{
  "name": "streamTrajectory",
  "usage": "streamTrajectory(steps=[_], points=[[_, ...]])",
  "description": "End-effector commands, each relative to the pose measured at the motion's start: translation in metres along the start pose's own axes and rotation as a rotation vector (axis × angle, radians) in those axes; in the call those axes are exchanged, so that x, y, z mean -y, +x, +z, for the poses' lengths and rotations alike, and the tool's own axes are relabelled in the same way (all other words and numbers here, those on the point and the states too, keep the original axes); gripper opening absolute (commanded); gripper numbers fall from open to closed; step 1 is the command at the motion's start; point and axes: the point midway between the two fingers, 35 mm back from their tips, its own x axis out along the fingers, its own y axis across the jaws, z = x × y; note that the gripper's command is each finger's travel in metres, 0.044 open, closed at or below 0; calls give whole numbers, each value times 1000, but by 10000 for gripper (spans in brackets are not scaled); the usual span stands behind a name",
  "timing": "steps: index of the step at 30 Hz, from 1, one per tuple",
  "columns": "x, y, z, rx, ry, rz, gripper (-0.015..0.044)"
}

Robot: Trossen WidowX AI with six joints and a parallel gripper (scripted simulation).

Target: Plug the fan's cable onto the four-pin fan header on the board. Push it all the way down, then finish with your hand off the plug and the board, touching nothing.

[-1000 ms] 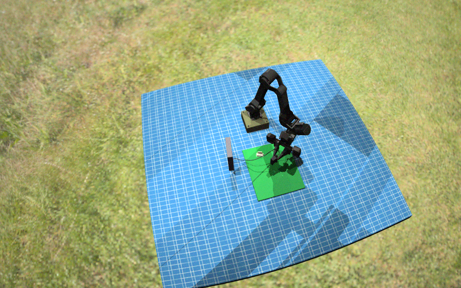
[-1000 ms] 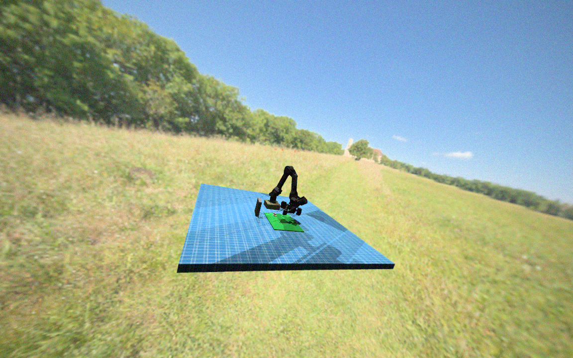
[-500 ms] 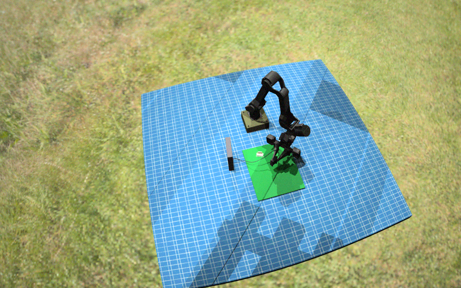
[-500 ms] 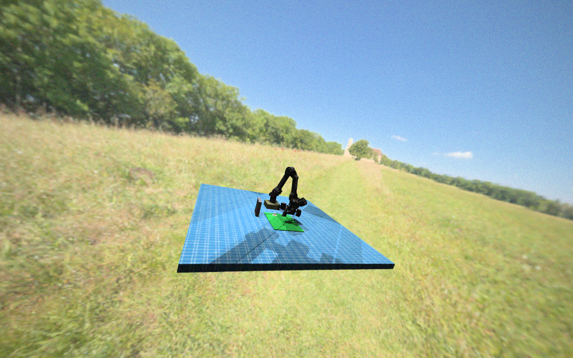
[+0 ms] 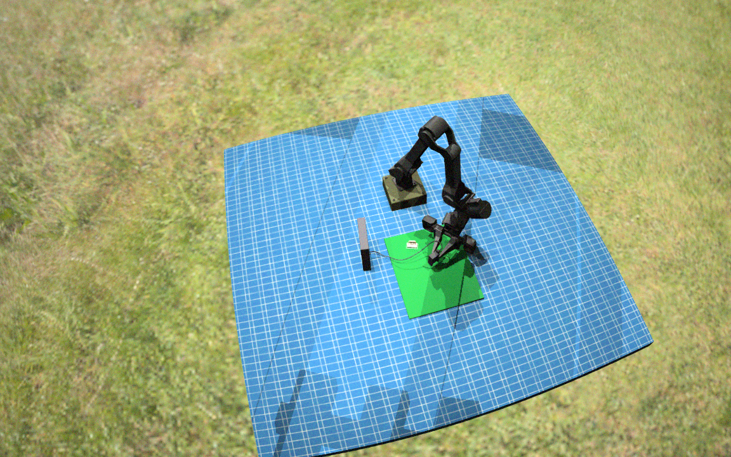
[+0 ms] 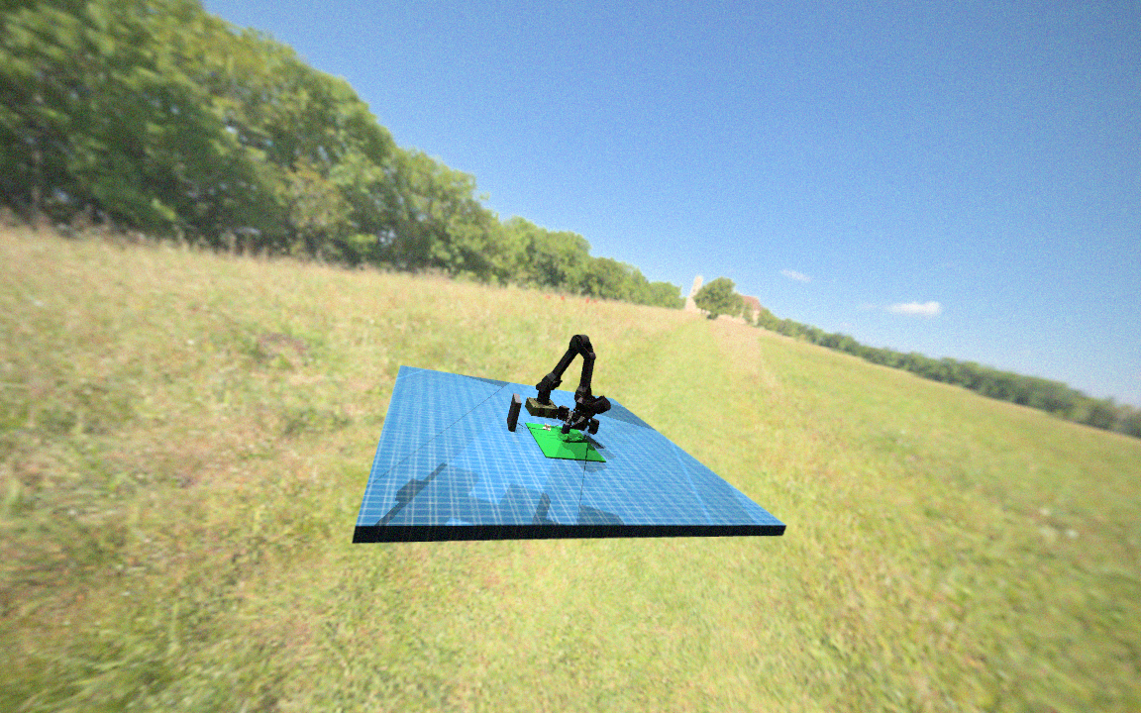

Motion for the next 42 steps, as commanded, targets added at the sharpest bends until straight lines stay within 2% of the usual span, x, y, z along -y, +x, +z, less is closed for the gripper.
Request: streamTrajectory(steps=[1,42], points=[[1,1,-4,0,-7,-1,0],[2,5,-28,3,-4,-4,0]])
